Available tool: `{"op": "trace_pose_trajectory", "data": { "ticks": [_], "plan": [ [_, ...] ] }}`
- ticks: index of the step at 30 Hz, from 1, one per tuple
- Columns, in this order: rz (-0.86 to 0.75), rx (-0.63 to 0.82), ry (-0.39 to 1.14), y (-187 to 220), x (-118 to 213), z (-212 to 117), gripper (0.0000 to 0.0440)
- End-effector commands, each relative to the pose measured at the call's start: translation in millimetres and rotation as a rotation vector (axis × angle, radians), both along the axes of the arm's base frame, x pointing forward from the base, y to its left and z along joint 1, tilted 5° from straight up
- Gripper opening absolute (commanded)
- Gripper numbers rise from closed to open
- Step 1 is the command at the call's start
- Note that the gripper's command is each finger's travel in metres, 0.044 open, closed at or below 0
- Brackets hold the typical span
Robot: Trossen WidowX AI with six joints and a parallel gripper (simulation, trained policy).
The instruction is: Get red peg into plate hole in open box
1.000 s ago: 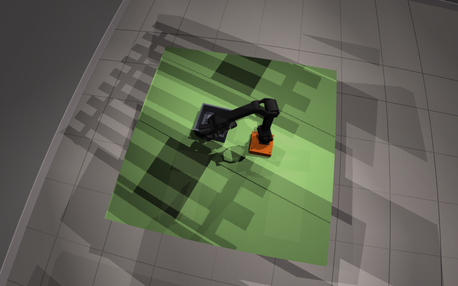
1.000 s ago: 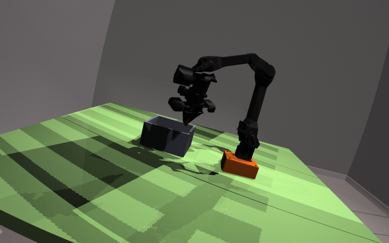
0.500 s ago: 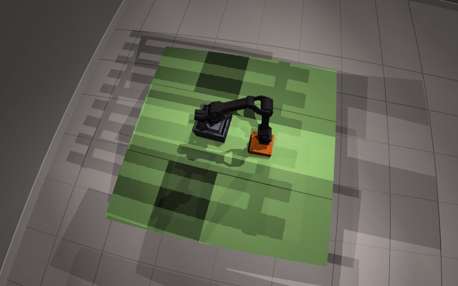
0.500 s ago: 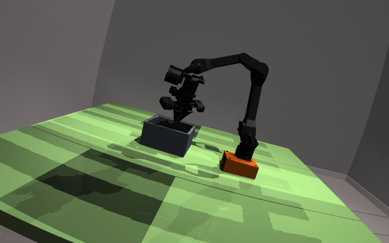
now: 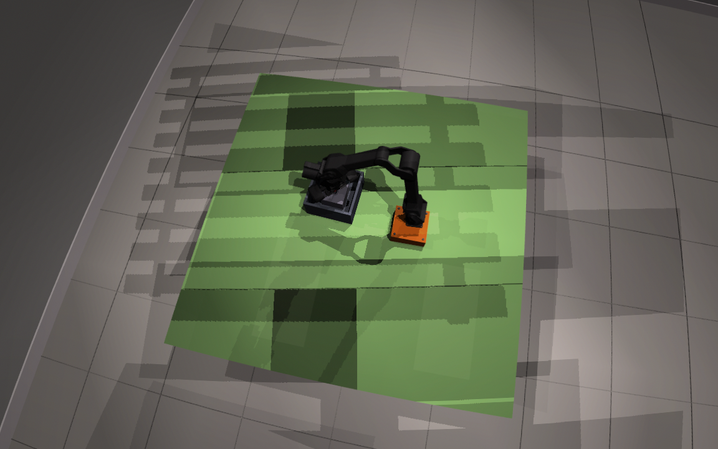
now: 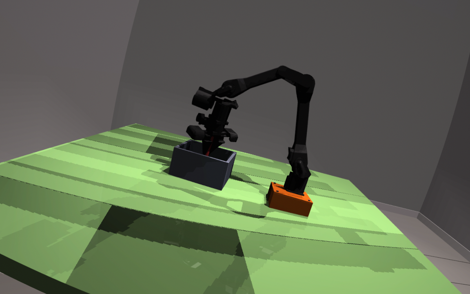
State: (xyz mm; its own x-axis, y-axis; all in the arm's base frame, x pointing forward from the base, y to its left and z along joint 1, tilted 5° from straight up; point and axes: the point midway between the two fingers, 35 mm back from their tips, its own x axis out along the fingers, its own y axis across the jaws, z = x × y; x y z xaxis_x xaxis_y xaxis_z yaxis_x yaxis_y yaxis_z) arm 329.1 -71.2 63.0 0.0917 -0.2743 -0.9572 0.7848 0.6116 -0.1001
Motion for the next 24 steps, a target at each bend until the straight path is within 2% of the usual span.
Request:
{"op": "trace_pose_trajectory", "data": {
  "ticks": [1, 4, 6, 16, 17, 24],
  "plan": [
    [0.029, 0.031, 0.032, -1.1, -2.4, -14.0, 0.0076],
    [0.038, 0.050, 0.043, -3.4, -0.9, -21.1, 0.0146],
    [0.049, 0.058, 0.042, -6.3, 3.3, -22.5, 0.0166],
    [0.079, 0.125, 0.003, -11.1, 38.1, -6.2, 0.0428],
    [0.085, 0.132, -0.002, -10.9, 42.4, -3.8, 0.0440],
    [0.131, 0.187, -0.042, -5.7, 70.5, 13.3, 0.0440]
  ]
}}
